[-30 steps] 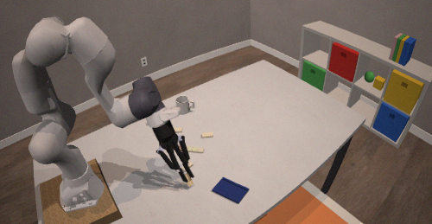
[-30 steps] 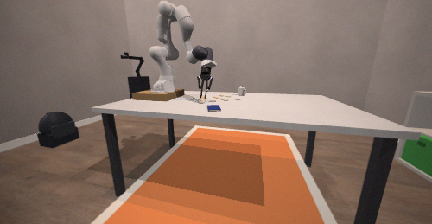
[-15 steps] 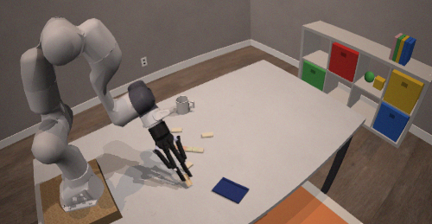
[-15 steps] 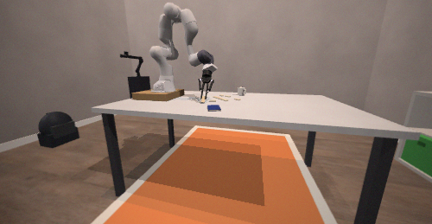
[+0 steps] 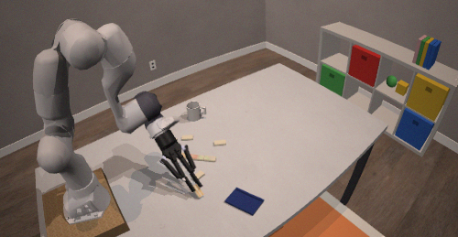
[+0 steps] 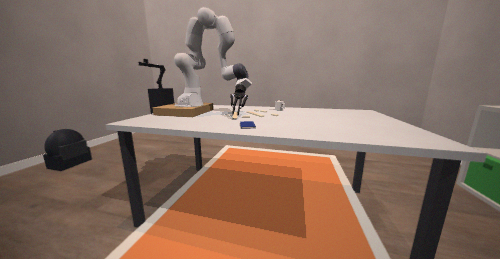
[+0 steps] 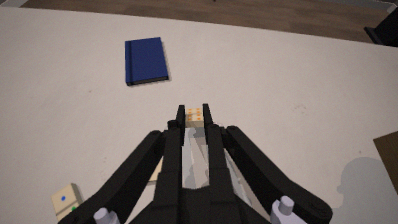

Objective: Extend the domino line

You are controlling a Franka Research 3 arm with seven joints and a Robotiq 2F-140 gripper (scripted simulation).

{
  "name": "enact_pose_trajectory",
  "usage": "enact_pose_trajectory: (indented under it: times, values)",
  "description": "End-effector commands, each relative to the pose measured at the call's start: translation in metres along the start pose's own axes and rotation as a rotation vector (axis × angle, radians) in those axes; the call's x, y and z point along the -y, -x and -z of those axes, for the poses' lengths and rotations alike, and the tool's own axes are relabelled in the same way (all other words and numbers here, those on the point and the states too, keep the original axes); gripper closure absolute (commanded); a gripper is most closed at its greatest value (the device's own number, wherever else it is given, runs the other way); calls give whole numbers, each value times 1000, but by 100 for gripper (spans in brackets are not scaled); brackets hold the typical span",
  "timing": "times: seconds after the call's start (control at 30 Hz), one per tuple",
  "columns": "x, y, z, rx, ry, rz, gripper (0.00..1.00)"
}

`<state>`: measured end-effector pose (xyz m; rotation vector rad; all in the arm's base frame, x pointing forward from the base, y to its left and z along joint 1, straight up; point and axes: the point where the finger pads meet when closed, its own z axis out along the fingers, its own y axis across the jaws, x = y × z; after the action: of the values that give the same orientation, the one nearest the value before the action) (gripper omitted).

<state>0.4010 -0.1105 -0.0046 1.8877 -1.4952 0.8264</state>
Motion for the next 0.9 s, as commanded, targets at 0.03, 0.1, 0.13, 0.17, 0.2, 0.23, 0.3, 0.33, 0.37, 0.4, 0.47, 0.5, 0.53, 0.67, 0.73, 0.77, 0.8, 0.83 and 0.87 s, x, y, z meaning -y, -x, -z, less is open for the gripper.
enact_pose_trajectory:
  times: [0.03, 0.1, 0.13, 0.17, 0.2, 0.23, 0.3, 0.33, 0.37, 0.4, 0.47, 0.5, 0.53, 0.67, 0.73, 0.77, 0.8, 0.83, 0.87]
  values:
    - [-4, -9, -4, -92, 16, -87, 78]
    - [-3, -8, -4, -111, 17, -87, 78]
    - [-3, -7, -4, -120, 17, -87, 78]
    - [-3, -7, -4, -120, 17, -87, 78]
    - [-3, -7, -4, -120, 17, -87, 78]
    - [-3, -7, -4, -130, 18, -87, 78]
    - [-3, -6, -4, -148, 19, -87, 78]
    - [-3, -5, -4, -157, 19, -87, 78]
    - [-3, -5, -4, -166, 19, -87, 78]
    - [-3, -4, -4, -174, 20, -87, 78]
    - [-3, -3, -4, -191, 20, -87, 78]
    - [-3, -2, -3, -199, 21, -86, 78]
    - [-3, -2, -3, -207, 21, -86, 78]
    - [-3, 0, -3, -237, 22, -86, 78]
    - [-3, 1, -3, -244, 23, -86, 78]
    - [-3, 1, -3, -244, 23, -86, 78]
    - [-3, 1, -4, -251, 23, -86, 78]
    - [-2, 2, -4, -258, 23, -86, 78]
    - [-2, 2, -4, -264, 24, -86, 78]
